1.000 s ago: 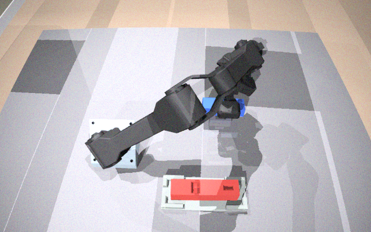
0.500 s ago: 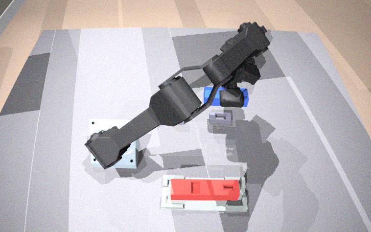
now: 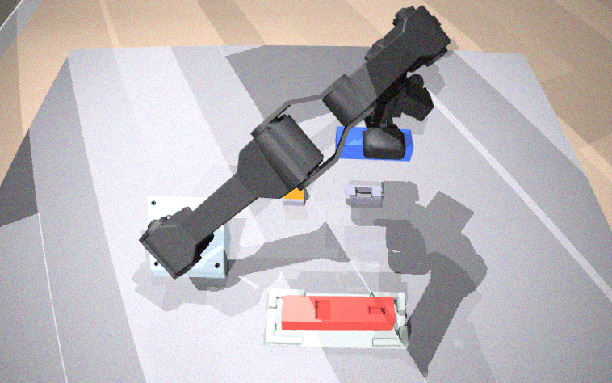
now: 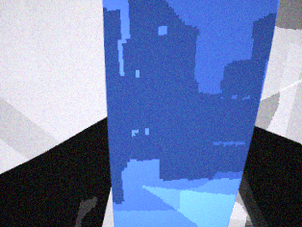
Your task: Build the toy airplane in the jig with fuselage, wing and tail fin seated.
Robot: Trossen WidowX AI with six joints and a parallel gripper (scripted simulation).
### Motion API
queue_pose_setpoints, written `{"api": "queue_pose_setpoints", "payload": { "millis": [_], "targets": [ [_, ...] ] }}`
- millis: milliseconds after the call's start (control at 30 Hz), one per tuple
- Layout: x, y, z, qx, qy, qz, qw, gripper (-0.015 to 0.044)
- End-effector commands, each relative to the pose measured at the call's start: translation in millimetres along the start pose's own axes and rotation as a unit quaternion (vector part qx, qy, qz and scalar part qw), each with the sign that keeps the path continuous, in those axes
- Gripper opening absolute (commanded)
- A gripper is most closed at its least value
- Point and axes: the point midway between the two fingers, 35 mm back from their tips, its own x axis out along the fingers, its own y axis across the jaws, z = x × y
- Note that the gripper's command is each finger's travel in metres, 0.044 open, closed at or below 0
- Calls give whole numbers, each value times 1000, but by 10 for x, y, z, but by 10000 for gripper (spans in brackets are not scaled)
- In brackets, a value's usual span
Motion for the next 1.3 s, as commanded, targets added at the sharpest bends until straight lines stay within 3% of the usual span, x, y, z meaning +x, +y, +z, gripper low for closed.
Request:
{"api": "queue_pose_setpoints", "payload": {
  "millis": [0,1267],
  "targets": [
    [-44,-28,5,10,3,3,1000,0],
    [17,-1268,-32,320,5,8,947,0]
  ]
}}
